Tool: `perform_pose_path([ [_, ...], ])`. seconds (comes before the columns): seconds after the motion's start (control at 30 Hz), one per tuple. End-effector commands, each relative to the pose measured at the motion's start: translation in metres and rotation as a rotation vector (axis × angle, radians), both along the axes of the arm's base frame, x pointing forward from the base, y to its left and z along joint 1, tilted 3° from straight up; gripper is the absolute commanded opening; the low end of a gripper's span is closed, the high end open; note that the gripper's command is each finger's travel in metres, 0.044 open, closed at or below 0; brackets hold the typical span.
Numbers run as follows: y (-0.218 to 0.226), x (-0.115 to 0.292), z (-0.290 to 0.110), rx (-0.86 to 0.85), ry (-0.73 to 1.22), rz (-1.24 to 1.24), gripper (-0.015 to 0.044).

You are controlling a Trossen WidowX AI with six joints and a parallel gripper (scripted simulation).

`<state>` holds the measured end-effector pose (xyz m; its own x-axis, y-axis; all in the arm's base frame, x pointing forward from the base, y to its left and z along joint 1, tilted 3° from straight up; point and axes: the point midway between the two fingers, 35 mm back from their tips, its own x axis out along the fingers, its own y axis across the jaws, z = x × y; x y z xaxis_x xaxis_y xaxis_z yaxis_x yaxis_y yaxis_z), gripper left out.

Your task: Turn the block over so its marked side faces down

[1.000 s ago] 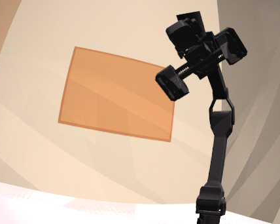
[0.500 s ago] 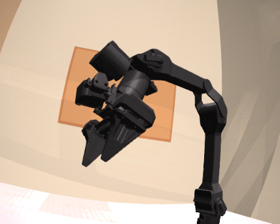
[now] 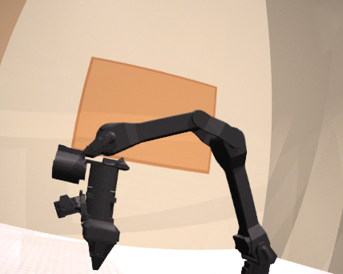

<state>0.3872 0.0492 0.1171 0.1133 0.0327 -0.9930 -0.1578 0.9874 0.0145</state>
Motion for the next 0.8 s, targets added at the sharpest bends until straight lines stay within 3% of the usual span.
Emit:
perform_pose_path([
  [0.0, -0.008, 0.0, -0.009, -0.018, 0.027, 0.005, 0.044],
  [0.2, -0.015, 0.0, -0.012, -0.019, 0.027, 0.005, 0.044],
  [0.33, -0.014, 0.003, -0.044, -0.018, 0.027, 0.005, 0.044],
  [0.77, -0.013, 0.002, -0.059, -0.018, 0.027, 0.005, 0.044],
])
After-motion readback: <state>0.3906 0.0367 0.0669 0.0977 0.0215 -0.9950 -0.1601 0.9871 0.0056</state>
